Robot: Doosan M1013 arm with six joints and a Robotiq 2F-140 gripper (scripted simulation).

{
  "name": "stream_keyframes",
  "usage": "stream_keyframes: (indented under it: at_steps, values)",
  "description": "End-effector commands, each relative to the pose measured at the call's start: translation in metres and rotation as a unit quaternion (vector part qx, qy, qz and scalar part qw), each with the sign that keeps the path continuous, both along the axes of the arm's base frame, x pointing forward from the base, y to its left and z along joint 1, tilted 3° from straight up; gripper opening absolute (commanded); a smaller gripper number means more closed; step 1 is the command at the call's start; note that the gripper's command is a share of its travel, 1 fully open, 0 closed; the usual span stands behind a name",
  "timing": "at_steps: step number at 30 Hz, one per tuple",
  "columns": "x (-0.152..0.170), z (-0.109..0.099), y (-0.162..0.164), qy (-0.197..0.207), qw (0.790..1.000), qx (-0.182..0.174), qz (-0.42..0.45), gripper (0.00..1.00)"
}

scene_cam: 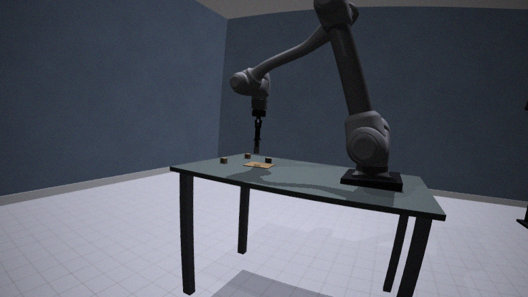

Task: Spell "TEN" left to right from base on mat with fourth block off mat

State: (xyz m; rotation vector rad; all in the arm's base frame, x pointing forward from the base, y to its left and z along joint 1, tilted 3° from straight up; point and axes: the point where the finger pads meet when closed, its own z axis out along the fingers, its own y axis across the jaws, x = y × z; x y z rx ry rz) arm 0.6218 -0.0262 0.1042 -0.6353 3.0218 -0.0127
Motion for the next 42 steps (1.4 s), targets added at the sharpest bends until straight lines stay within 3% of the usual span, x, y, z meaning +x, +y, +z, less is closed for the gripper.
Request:
stream_keyframes:
  at_steps: [1, 6, 12, 14, 21, 27, 31, 42]
  values:
    - [-0.002, -0.008, 0.0, 0.0, 0.999, 0.001, 0.035, 0.16]
    - [-0.002, -0.008, 0.0, -0.017, 0.999, 0.009, 0.035, 0.16]
    - [-0.004, -0.01, 0.0, -0.109, 0.992, 0.055, 0.037, 0.16]
    - [-0.004, -0.01, 0.0, -0.109, 0.992, 0.055, 0.037, 0.16]
    - [-0.007, -0.012, -0.001, -0.204, 0.973, 0.101, 0.038, 0.16]
    - [-0.009, -0.014, -0.003, -0.259, 0.957, 0.128, 0.039, 0.16]
    - [-0.011, -0.016, -0.001, -0.273, 0.951, 0.139, 0.04, 0.16]
    - [-0.012, -0.018, -0.005, -0.375, 0.908, 0.184, 0.04, 0.16]
